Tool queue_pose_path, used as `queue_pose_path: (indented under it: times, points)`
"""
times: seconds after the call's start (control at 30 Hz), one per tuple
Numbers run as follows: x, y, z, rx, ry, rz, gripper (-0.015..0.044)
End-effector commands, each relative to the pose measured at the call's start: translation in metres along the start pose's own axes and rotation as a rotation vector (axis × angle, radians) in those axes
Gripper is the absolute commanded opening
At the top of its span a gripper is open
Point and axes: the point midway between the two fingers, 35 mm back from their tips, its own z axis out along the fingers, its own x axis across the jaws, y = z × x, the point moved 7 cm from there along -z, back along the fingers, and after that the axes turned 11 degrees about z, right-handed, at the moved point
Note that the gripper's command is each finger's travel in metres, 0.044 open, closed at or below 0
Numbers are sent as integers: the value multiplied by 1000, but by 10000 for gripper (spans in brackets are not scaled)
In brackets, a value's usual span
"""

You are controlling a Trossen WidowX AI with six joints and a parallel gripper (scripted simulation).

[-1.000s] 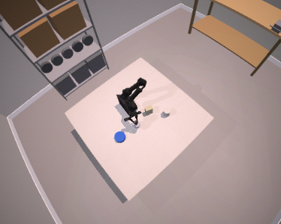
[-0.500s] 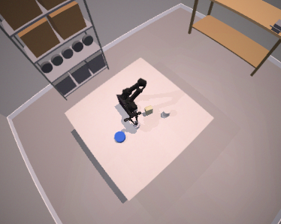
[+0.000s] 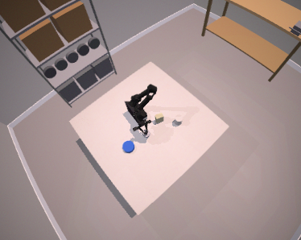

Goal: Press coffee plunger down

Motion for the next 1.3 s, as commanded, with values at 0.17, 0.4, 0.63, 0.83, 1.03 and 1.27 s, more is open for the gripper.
queue_pose_path:
  times: [0.17, 0.4, 0.63, 0.83, 1.03, 1.27]
  points:
    - [-1, -3, 3, 20, -2, 6, 122]
    - [-1, -2, 4, 20, -2, 6, 122]
    - [-1, 0, 3, 7, 1, 4, 122]
    - [-1, 0, 3, 7, 1, 4, 122]
    - [-1, 0, 3, 7, 1, 4, 253]
    - [-1, 0, 3, 7, 1, 4, 437]
